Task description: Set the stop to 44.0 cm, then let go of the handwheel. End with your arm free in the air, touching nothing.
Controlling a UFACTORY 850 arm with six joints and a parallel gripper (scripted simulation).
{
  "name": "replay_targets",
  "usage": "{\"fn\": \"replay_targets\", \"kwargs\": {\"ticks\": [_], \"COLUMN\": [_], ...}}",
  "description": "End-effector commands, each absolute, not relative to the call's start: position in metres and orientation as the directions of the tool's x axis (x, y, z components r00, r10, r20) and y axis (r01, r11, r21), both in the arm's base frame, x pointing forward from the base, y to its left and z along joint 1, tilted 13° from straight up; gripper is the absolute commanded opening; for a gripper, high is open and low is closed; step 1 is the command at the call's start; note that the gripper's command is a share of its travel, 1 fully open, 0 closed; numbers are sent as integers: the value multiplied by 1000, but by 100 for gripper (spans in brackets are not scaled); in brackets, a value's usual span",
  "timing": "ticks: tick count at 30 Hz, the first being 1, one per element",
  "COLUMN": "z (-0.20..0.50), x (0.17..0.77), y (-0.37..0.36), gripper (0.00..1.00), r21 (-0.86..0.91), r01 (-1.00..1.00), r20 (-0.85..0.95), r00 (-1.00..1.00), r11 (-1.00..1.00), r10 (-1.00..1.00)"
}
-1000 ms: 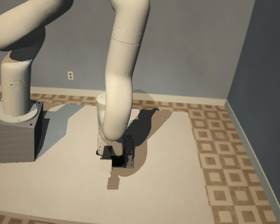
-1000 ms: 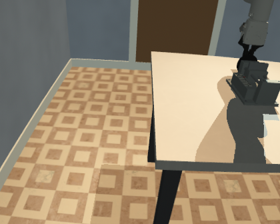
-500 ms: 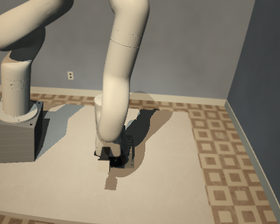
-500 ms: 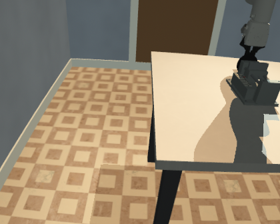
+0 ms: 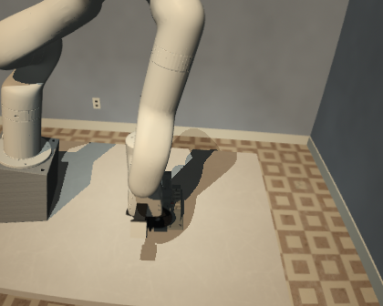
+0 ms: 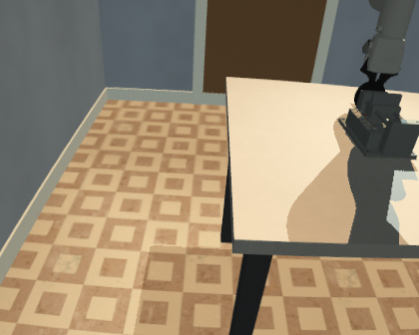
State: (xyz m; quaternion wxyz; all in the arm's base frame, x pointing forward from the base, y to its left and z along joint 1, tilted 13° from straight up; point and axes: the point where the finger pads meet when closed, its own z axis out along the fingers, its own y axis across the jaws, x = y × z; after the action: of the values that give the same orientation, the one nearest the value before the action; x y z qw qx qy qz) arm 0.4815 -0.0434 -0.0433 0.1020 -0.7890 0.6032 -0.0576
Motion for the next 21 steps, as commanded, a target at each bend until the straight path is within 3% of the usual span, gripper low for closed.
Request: {"fn": "replay_targets", "kwargs": {"ticks": [1,21], "z": [-50,-83], "x": [481,501], "y": [-44,-37], "gripper": [6,6], "r21": [-231,-231], "r01": [-940,-940], "r20": [-31,-31], "r00": [265,265], "r11": [-251,-251], "r10": [-964,-964]}}
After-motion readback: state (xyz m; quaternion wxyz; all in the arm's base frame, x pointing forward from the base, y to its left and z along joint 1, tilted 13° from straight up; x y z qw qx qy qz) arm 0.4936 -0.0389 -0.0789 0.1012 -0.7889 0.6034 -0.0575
